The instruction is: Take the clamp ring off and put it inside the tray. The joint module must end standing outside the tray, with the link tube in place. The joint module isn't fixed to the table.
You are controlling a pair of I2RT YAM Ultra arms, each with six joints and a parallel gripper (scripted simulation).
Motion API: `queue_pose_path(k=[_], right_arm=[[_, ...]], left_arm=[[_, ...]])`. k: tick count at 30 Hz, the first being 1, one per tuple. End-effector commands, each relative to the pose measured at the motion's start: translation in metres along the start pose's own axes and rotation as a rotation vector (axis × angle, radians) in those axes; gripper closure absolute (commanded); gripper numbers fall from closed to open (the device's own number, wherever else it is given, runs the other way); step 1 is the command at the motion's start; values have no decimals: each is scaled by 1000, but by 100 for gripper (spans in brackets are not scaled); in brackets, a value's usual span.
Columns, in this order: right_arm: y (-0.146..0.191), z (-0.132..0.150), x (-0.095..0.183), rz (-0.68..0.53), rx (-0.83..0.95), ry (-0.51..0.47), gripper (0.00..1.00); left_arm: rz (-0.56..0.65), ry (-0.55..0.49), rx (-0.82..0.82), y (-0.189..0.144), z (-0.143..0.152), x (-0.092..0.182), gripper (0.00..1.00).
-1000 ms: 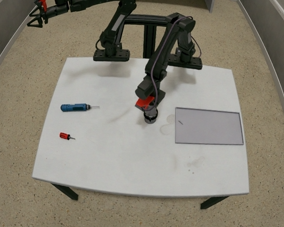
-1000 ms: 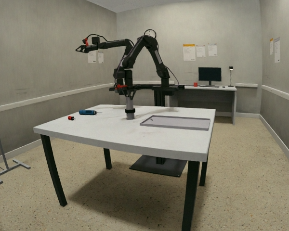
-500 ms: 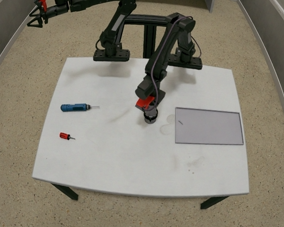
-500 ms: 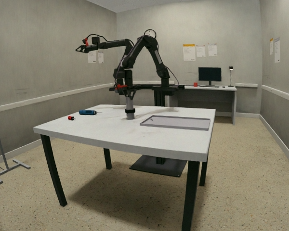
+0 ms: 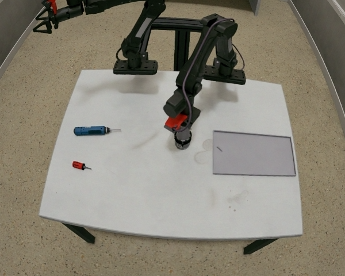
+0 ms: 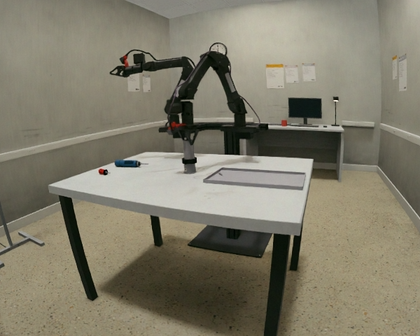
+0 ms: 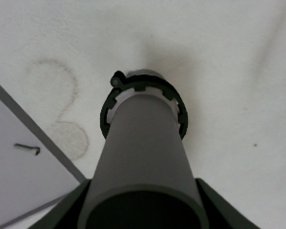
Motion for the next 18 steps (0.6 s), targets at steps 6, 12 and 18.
queue_pose_path(k=[6, 12, 18], right_arm=[[3, -7, 2, -8, 1, -23, 0], [3, -7, 2, -8, 1, -23, 0], [3, -7, 2, -8, 1, -23, 0]], left_arm=[[27, 13, -13, -17, 13, 4, 52], [27, 13, -13, -22, 16, 4, 52], [27, 13, -13, -24, 18, 4, 52]])
Point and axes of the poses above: on each arm, the point where the finger pads meet when closed, its own x axis back along the fingers, its own y axis across the jaws, z = x × y, the point moved 7 cm from there along x, back along the fingers, and after that the axes turned 15 degrees about -x, right-handed, at the moved point
